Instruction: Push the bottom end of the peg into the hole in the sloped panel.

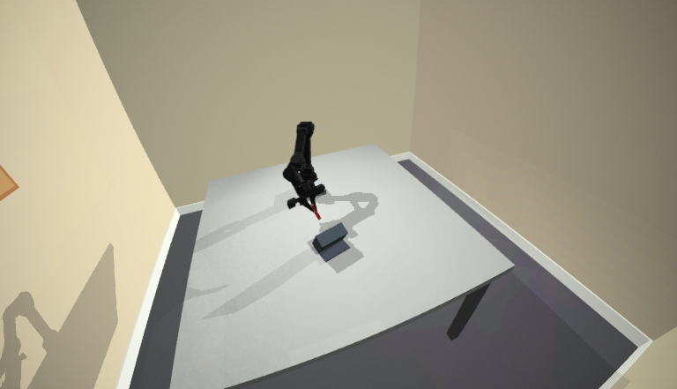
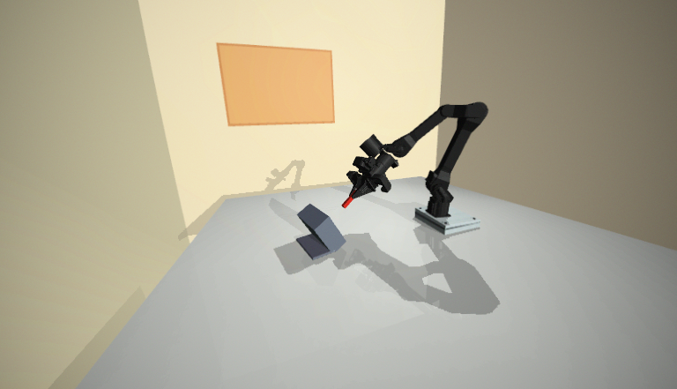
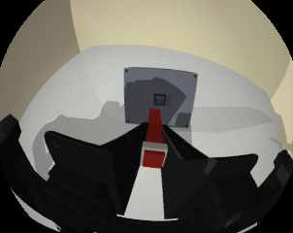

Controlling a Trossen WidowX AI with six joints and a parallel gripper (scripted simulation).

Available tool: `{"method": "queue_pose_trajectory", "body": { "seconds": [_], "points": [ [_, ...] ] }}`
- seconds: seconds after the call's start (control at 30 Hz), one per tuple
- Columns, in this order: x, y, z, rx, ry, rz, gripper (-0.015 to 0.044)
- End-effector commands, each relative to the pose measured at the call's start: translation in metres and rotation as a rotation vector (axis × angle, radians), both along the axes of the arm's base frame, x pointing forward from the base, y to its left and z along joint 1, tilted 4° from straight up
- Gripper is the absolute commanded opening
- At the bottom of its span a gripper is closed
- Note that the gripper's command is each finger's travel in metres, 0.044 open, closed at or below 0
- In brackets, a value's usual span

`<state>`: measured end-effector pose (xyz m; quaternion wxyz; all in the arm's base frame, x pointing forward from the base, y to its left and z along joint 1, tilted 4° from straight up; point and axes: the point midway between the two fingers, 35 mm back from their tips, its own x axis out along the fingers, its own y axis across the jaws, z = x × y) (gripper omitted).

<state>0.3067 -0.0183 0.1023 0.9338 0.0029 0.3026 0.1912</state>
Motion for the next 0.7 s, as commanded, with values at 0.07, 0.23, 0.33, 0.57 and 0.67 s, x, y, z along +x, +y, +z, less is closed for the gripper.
{"method": "queue_pose_trajectory", "body": {
  "seconds": [0.07,0.23,0.33,0.57,0.67],
  "points": [
    [0.003,0.001,-0.007,-0.005,-0.003,0.001,0.0000],
    [0.007,0.002,-0.010,-0.011,-0.017,0.003,0.0000],
    [0.010,0.002,-0.012,-0.015,-0.025,0.003,0.0000],
    [0.015,0.003,-0.016,-0.024,-0.045,0.005,0.0000],
    [0.017,0.004,-0.017,-0.027,-0.053,0.005,0.0000]
  ]
}}
